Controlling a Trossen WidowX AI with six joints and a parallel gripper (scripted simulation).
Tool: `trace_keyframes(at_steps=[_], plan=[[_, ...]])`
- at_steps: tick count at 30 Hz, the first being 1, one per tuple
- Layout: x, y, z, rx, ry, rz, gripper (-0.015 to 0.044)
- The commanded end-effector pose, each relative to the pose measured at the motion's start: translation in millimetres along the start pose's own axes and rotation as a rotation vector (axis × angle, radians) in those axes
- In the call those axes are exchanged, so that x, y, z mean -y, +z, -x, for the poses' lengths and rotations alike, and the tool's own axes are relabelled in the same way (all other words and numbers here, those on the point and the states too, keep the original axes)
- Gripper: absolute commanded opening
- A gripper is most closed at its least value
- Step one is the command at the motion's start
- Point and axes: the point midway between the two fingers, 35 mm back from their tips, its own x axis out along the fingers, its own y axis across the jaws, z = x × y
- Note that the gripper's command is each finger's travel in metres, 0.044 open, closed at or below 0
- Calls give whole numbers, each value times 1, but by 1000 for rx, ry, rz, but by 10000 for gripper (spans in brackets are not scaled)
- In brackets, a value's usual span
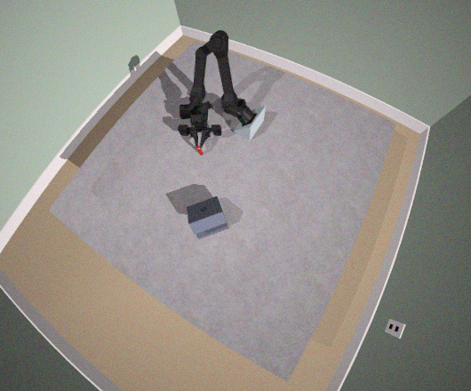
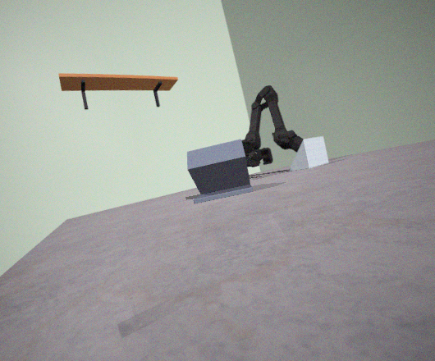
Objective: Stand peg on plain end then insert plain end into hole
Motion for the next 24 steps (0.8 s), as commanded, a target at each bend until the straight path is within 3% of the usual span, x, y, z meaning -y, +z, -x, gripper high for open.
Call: trace_keyframes(at_steps=[1, 24], plan=[[0, -2, 1, -1, 0, 0, 49], [-1, -4, 4, 36, -3, 14, 49]])
